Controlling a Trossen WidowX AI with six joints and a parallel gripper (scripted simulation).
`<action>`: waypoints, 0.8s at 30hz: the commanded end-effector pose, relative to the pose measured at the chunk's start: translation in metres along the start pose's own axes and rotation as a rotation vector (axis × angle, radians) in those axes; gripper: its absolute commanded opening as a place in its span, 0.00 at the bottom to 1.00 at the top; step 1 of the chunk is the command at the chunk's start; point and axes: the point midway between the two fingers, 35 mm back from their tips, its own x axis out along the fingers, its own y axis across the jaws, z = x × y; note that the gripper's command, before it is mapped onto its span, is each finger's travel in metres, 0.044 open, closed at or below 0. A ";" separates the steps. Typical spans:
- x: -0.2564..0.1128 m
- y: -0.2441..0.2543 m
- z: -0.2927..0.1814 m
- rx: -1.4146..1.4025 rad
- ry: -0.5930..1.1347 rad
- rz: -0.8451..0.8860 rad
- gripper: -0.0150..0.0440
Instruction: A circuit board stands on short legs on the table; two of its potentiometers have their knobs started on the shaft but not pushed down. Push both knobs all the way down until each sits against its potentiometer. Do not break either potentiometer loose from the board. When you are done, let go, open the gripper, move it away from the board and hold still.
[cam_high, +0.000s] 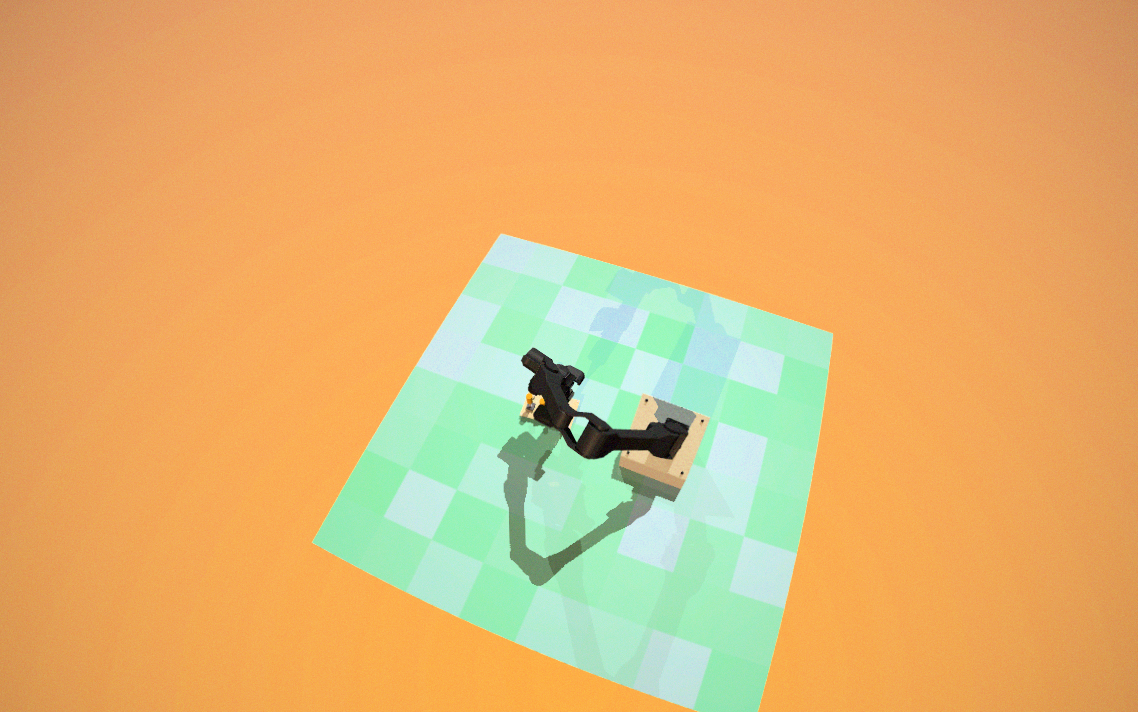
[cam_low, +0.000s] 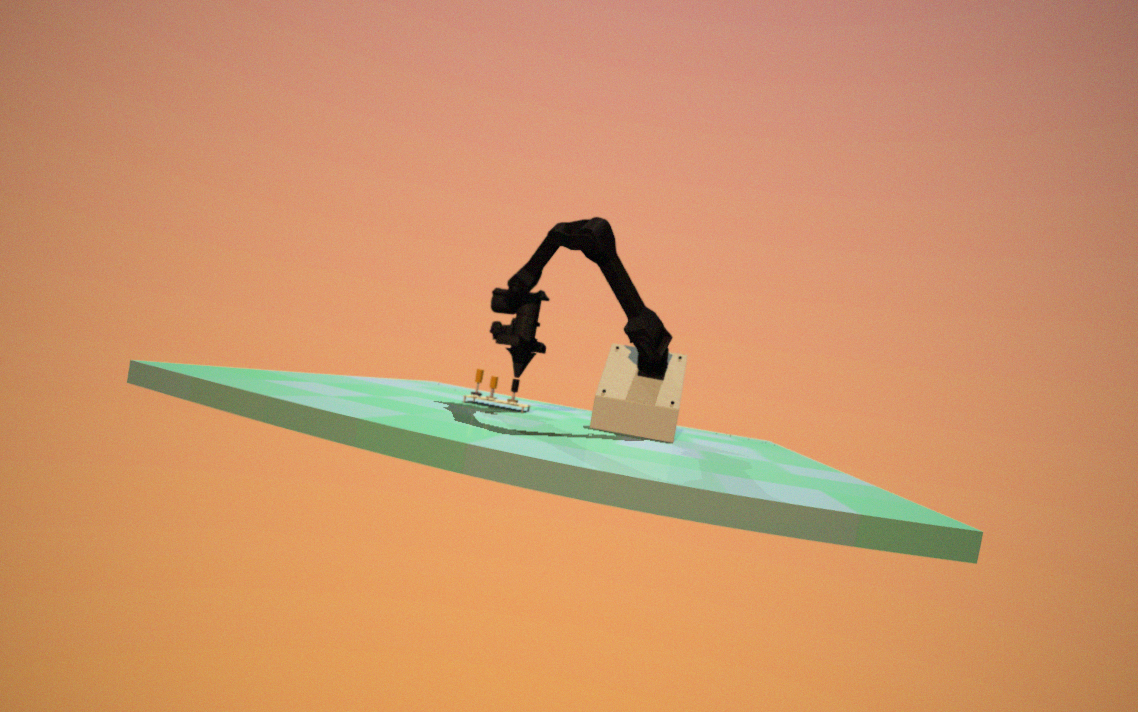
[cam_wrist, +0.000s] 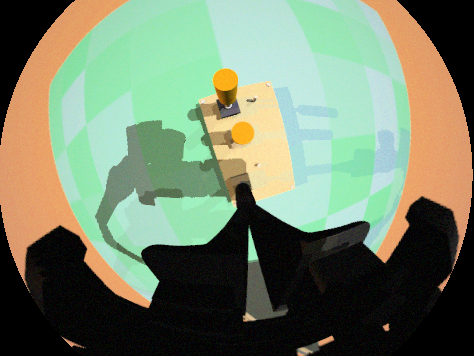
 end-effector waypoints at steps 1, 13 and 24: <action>0.002 0.000 0.000 0.005 0.001 0.005 0.25; 0.005 0.000 0.000 0.005 0.001 0.005 0.25; 0.004 0.000 0.000 0.005 0.001 0.005 0.25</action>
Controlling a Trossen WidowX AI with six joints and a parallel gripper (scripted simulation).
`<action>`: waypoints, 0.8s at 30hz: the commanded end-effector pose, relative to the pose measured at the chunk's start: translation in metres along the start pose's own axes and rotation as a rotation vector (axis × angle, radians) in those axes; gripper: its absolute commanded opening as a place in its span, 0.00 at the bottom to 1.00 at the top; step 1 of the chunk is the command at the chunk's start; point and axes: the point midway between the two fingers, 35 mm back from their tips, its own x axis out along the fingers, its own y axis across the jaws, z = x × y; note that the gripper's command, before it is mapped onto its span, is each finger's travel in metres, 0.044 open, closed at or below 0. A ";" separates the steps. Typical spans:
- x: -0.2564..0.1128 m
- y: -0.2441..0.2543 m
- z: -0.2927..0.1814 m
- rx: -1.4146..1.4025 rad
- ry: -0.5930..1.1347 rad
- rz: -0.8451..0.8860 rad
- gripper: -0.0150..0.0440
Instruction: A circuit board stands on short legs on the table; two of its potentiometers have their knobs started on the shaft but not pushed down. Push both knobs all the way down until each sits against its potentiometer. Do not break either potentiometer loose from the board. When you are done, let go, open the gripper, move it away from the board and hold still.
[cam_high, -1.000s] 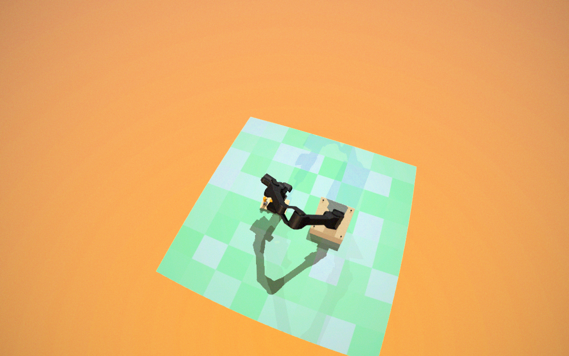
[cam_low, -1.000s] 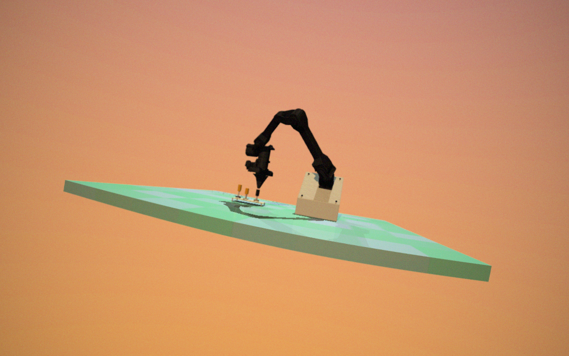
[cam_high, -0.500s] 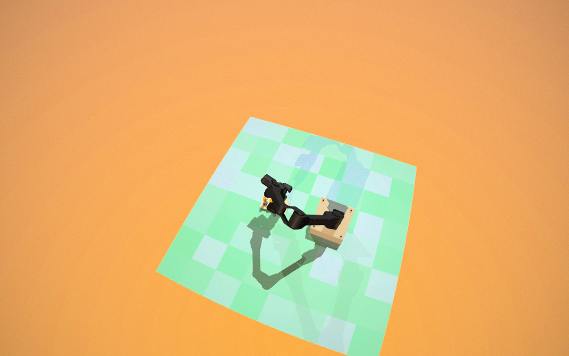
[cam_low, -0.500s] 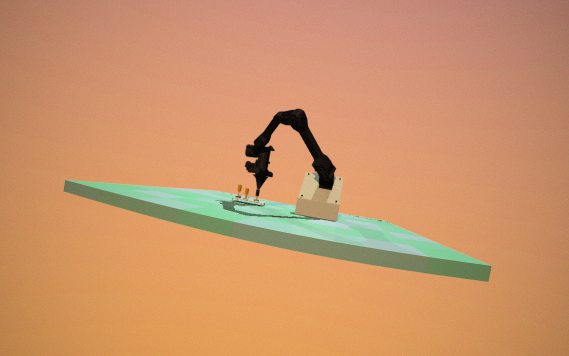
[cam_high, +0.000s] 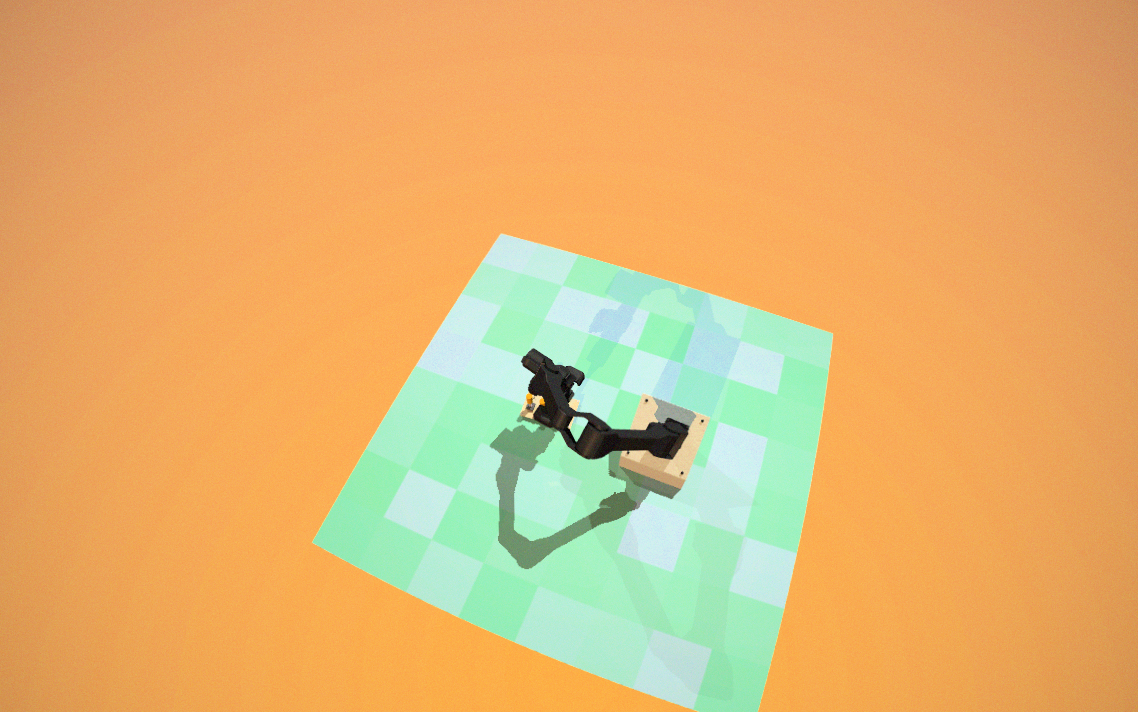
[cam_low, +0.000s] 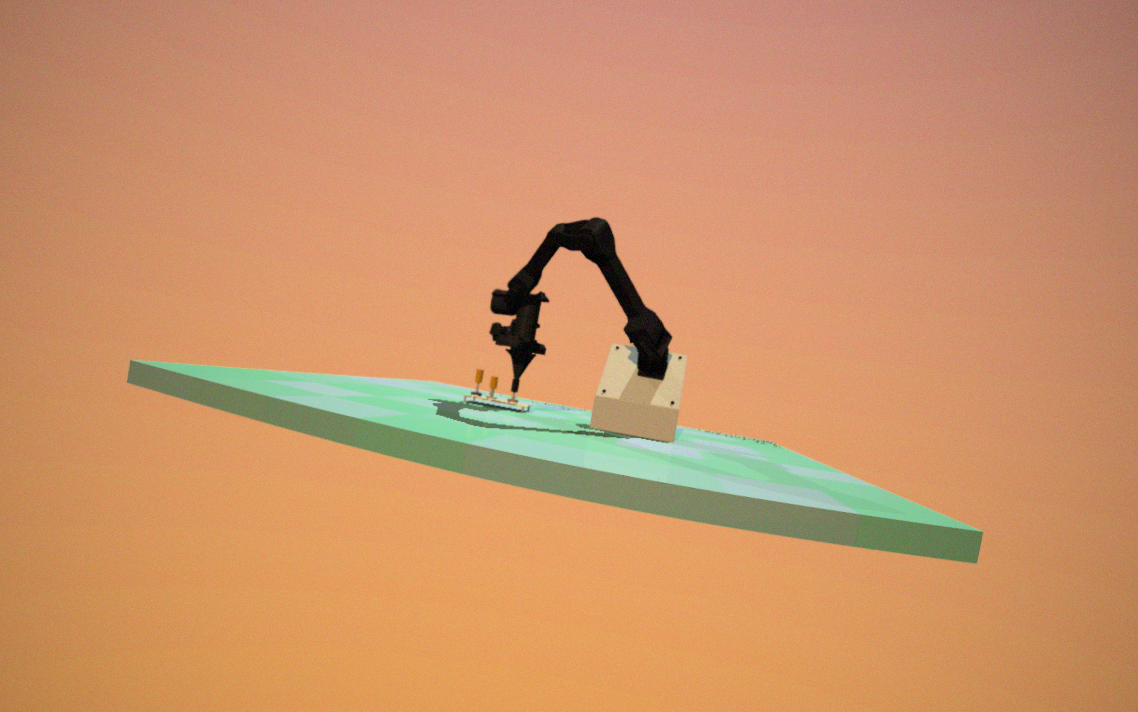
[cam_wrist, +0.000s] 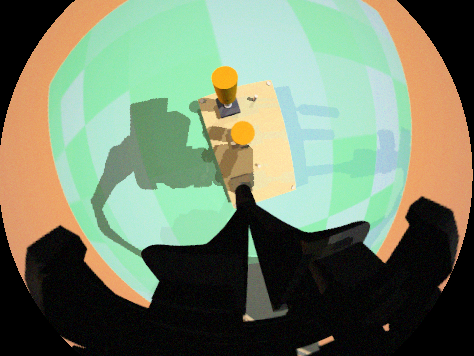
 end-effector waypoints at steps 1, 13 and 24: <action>0.000 0.000 0.000 0.004 0.002 0.004 0.25; 0.004 0.000 0.000 0.004 0.002 0.004 0.25; 0.006 0.000 0.000 0.004 0.002 0.004 0.25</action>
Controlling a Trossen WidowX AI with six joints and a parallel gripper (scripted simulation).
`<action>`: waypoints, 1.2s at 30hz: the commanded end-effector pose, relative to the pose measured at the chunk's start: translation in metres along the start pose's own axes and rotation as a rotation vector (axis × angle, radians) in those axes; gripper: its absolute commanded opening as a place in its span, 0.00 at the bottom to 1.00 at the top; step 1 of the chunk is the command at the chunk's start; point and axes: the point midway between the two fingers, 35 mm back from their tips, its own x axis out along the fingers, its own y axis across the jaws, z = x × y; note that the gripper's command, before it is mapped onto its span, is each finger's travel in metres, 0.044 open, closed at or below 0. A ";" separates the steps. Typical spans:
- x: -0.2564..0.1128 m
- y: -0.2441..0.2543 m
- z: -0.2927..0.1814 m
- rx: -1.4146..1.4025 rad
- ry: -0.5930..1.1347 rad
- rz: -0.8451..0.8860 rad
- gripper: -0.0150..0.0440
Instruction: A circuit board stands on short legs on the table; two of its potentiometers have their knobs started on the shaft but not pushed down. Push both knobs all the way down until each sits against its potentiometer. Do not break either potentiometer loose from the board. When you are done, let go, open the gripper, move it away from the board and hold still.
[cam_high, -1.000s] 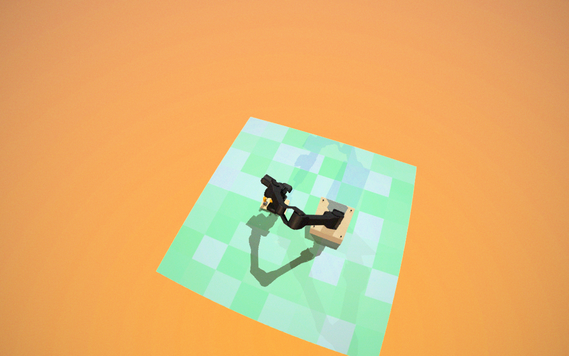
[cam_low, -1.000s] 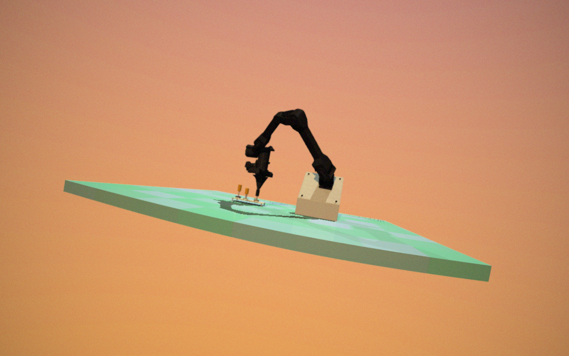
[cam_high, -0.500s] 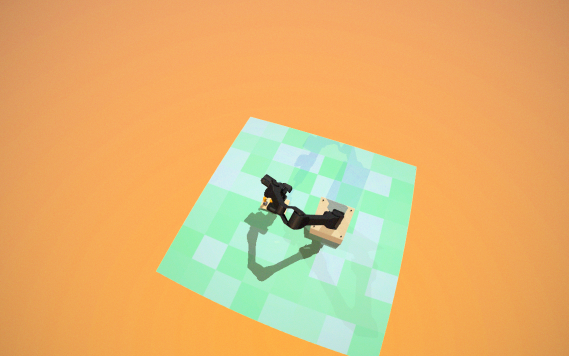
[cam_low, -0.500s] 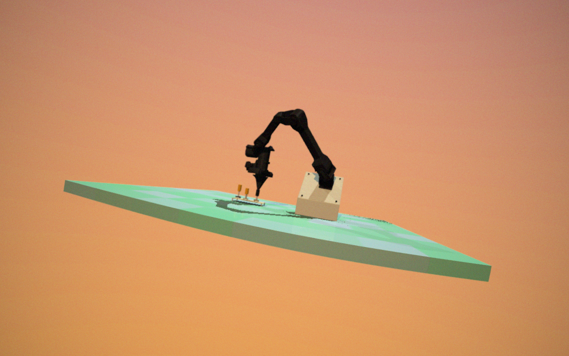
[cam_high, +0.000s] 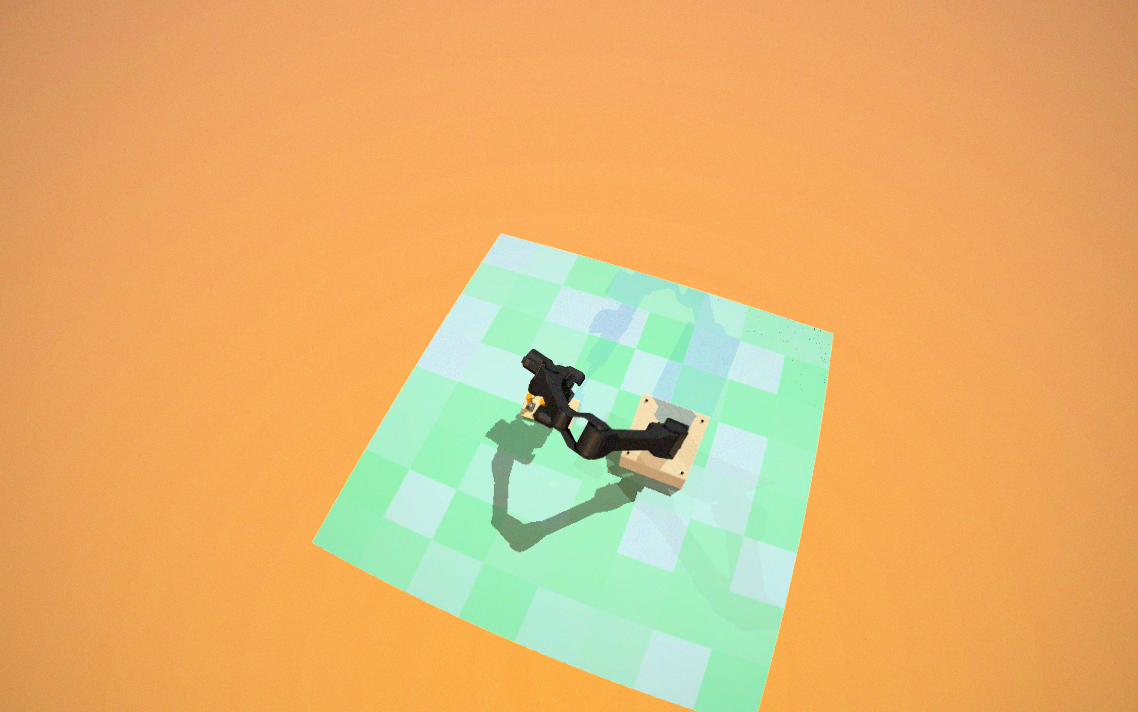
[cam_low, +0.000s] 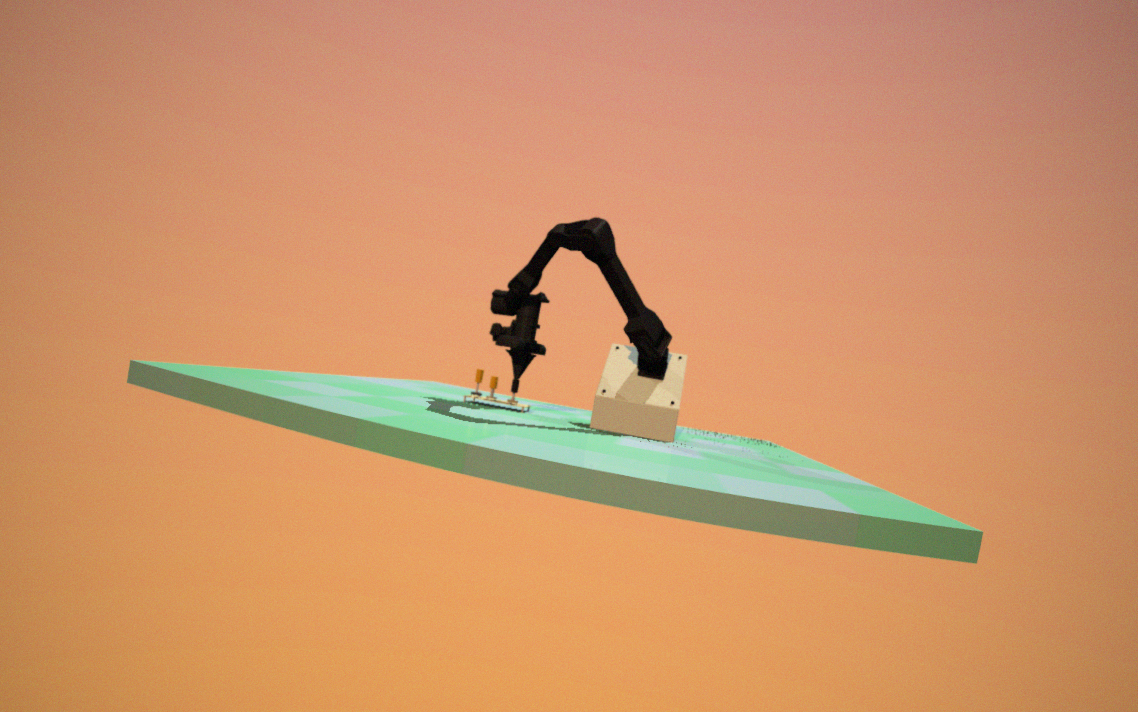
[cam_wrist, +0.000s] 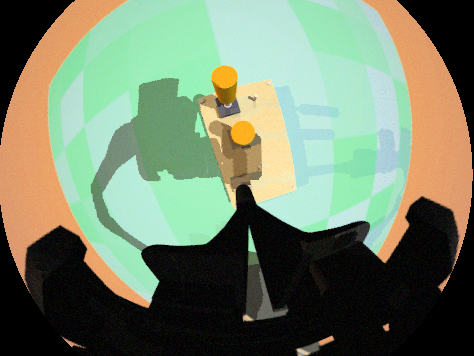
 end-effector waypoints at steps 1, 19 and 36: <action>0.005 0.001 0.000 -0.001 0.004 0.004 0.25; 0.010 0.001 0.000 -0.001 0.004 0.004 0.25; 0.013 0.001 0.000 -0.001 0.004 0.004 0.25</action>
